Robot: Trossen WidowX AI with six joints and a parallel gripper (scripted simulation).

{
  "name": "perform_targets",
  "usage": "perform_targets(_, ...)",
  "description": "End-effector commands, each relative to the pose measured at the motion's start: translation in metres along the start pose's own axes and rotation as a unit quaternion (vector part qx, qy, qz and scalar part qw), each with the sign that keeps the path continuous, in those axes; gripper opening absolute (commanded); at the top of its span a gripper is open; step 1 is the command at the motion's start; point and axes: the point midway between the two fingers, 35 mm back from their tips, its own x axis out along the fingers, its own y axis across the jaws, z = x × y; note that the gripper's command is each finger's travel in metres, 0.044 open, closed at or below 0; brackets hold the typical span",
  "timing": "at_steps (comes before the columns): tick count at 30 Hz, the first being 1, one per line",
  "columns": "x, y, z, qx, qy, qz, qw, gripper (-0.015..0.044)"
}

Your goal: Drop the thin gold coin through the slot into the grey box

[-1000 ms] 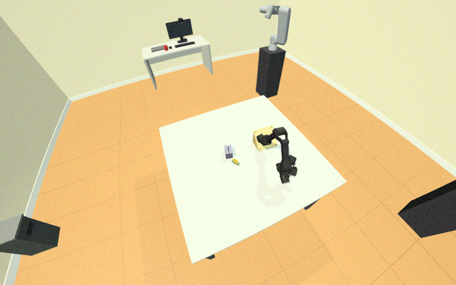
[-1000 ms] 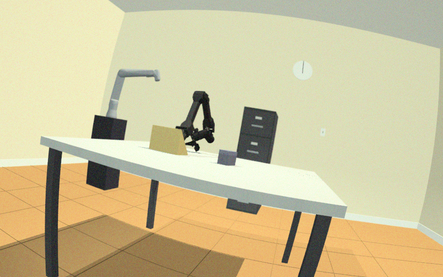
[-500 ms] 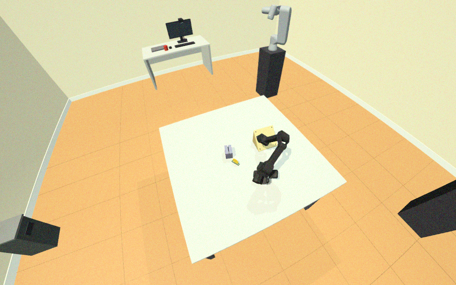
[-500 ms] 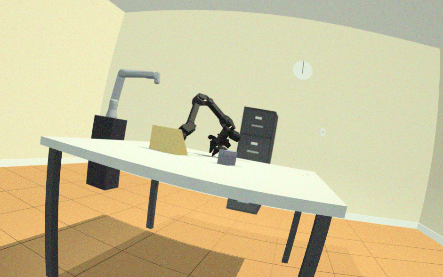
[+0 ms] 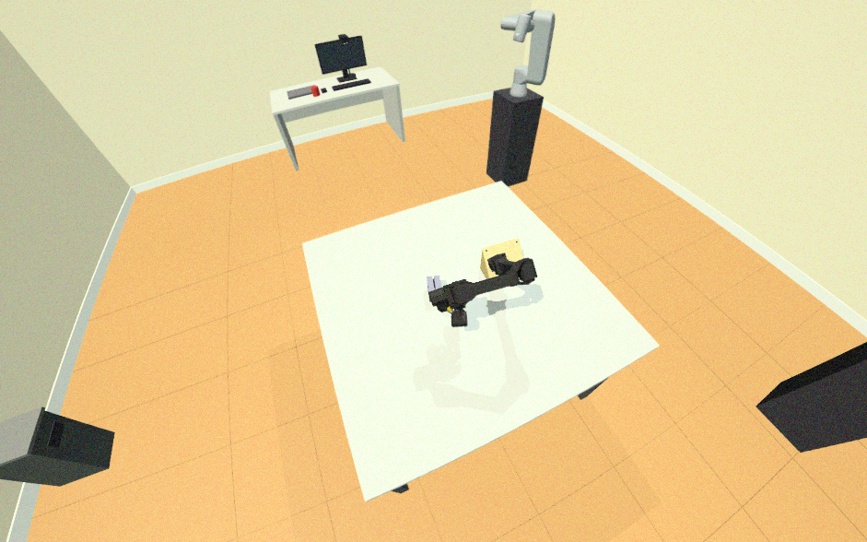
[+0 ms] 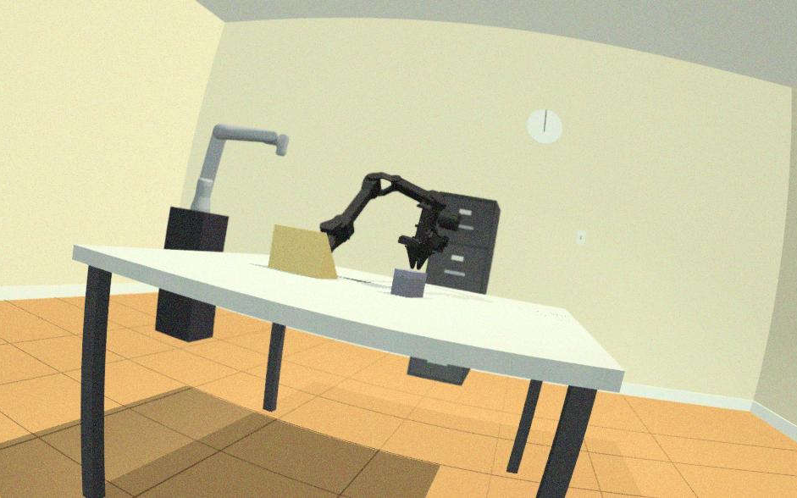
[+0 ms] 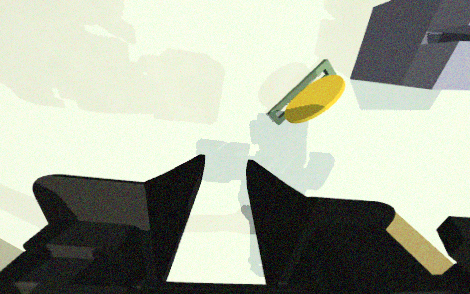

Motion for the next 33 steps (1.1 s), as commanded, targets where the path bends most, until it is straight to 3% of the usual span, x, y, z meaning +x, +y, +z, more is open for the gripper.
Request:
perform_targets(1,-0.032,-0.045,0.032,0.198,-0.029,0.006,0.98,0.0161)
perform_targets(4,-0.05,-0.073,0.042,0.3,-0.042,0.018,0.953,0.0161)
perform_targets(13,-0.051,-0.075,0.043,0.307,-0.043,0.019,0.951,0.0161)
perform_targets(18,-0.018,-0.074,0.046,0.307,-0.043,0.019,0.951,0.0161)
perform_targets(33,0.003,-0.074,0.047,0.307,-0.043,0.019,0.951,0.0161)
